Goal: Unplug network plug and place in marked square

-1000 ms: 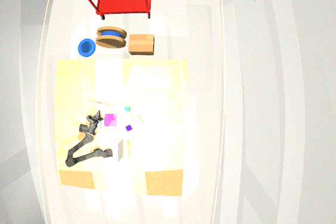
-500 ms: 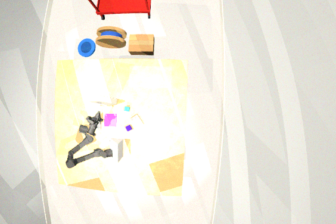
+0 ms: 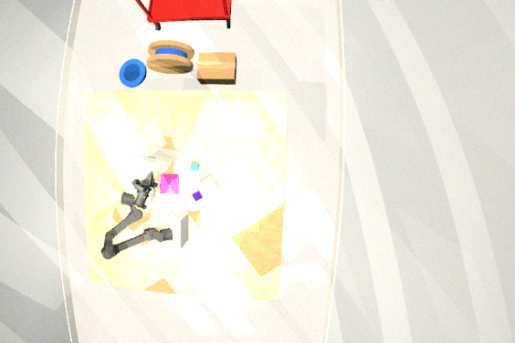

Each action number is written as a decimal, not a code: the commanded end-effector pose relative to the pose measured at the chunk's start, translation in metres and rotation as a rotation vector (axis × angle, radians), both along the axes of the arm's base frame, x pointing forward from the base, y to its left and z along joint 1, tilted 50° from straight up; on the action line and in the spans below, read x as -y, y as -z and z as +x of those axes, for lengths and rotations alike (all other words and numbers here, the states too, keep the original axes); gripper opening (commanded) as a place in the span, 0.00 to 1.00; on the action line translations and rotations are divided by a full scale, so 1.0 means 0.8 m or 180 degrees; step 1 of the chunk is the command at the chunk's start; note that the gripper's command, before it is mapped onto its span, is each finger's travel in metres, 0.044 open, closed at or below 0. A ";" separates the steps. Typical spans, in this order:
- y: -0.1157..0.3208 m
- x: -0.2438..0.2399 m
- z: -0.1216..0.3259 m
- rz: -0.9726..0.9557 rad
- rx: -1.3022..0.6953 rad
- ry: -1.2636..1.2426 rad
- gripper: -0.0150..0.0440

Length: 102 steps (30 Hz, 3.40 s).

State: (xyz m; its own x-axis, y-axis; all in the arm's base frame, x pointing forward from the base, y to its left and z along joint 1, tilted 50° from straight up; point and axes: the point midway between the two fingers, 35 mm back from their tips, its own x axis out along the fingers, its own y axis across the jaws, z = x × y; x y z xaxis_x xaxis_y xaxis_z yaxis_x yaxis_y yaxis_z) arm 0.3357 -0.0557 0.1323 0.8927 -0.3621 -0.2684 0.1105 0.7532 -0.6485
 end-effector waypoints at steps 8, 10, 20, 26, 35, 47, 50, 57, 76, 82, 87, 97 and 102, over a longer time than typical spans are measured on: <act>-0.001 -0.001 -0.006 0.0010 0.0005 0.0012 0.25; -0.001 -0.001 -0.008 0.0010 0.0005 0.0012 0.25; -0.001 -0.002 -0.012 0.0010 0.0004 0.0012 0.25; -0.002 -0.003 -0.015 0.0010 0.0004 0.0012 0.25; -0.016 0.013 -0.021 0.0004 -0.0006 0.0004 0.25; -0.042 0.041 -0.041 0.0005 -0.0005 0.0010 0.25; -0.048 0.047 -0.047 0.0003 -0.0003 0.0011 0.25; -0.037 0.047 -0.047 -0.0051 -0.0189 -0.0157 0.25; 0.056 0.018 -0.047 -0.0129 -0.1165 -0.1559 0.25; 0.077 0.007 -0.054 -0.0050 -0.1274 -0.2010 0.25; 0.089 -0.002 -0.061 0.0043 -0.1281 -0.2370 0.25; 0.102 -0.018 -0.076 0.0276 -0.1067 -0.3001 0.25; 0.103 -0.024 -0.083 0.0401 -0.0852 -0.3251 0.25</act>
